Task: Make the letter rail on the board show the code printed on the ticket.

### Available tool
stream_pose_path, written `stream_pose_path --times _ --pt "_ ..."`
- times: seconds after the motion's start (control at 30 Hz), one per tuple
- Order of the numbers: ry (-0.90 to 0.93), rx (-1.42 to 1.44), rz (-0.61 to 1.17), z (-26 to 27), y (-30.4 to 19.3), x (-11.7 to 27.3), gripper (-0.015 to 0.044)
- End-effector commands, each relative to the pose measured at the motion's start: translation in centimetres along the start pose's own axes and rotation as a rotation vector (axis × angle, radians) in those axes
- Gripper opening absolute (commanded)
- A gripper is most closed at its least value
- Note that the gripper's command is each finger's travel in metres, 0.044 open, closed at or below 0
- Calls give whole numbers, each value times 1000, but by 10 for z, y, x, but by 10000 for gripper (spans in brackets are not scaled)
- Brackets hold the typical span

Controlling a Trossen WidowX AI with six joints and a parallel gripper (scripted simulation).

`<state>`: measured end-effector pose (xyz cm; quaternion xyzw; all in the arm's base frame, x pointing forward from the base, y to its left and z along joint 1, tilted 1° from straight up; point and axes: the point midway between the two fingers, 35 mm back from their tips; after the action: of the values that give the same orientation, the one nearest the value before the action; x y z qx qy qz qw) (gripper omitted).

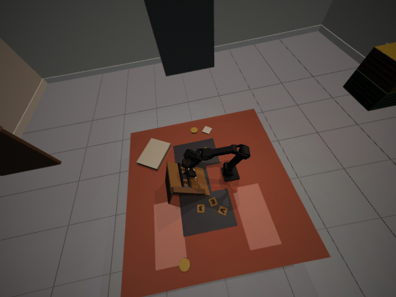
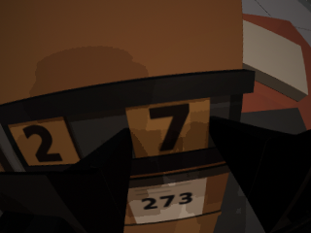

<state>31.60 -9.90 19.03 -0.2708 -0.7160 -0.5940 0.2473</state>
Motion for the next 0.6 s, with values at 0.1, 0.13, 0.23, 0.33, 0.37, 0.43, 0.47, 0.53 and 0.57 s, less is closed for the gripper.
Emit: stream_pose_path --times 0.1,0.13,0.23,0.33,0.37,0.43,0.47,0.53,0.57 --pt "-5 -6 0 3 1 0 0" --pt "-5 -6 0 4 1 0 0" --pt "-5 -6 0 5 1 0 0" --pt "-5 -6 0 7 2 0 0" --pt "-5 -6 0 8 2 0 0" --pt "-5 -6 0 9 2 0 0" --pt "-5 -6 0 9 2 0 0" --pt "-5 -6 0 10 3 0 0" --pt "-5 -6 0 11 3 0 0"
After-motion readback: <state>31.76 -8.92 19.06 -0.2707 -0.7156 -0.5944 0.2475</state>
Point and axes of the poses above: the point midway between the two fingers, 35 mm back from their tips, its own x axis back along the fingers, its own z axis across the jaws, y = z × x, and after that the axes turned 14 degrees about x, right-handed
